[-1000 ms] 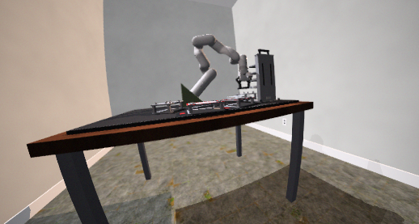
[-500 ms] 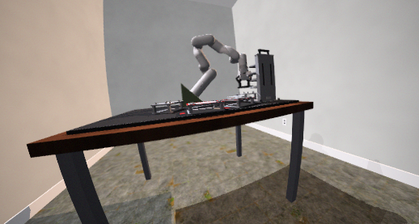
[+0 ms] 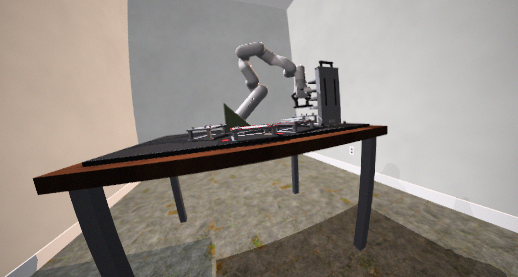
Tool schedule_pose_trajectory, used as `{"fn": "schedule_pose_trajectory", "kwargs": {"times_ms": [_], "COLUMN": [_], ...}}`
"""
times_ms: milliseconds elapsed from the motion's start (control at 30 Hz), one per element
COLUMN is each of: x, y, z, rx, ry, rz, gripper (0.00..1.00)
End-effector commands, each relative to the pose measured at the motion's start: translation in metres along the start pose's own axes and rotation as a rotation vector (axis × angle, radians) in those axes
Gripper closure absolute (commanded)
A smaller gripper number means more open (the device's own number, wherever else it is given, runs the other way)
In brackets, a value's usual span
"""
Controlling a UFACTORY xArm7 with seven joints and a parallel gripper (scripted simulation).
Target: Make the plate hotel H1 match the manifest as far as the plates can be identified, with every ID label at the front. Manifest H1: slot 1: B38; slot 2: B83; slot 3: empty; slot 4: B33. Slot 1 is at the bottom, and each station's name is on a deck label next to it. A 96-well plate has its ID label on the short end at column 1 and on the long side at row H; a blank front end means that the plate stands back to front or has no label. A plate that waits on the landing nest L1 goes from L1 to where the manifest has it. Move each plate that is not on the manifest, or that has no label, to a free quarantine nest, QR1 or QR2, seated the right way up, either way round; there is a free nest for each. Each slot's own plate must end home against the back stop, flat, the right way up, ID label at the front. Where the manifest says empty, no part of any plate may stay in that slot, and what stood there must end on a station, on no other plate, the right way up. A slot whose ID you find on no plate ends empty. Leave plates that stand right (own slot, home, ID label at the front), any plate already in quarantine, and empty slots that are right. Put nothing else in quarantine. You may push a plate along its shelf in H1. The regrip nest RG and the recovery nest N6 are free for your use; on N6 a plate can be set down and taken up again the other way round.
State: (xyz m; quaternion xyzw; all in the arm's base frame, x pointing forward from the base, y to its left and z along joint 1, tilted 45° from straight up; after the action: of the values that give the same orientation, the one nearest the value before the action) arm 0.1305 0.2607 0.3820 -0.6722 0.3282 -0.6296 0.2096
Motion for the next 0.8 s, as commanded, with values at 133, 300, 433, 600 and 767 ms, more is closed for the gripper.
{"fn": "schedule_pose_trajectory", "kwargs": {"times_ms": [133,300,433,600,767], "x": [0.001,0.018,0.025,0.041,0.058], "y": [-0.001,-0.001,-0.001,-0.001,-0.001], "z": [0.000,0.000,0.000,0.000,0.000], "rx": [0.000,0.000,0.000,0.000,0.000], "ry": [0.001,0.001,0.001,0.001,0.001], "rz": [0.003,0.003,0.003,0.004,0.004], "gripper": [1.00,1.00,1.00,1.00,1.00]}}
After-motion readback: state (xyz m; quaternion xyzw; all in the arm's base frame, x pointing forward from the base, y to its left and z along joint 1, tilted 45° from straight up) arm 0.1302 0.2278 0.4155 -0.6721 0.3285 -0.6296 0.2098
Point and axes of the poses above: the point where the finger pads meet when closed, its own x axis back along the fingers, its own y axis across the jaws, z = x × y, the point moved 3 cm from there along x, back along the fingers, and after that the axes turned 12 degrees about -x, right-handed, at the moved point
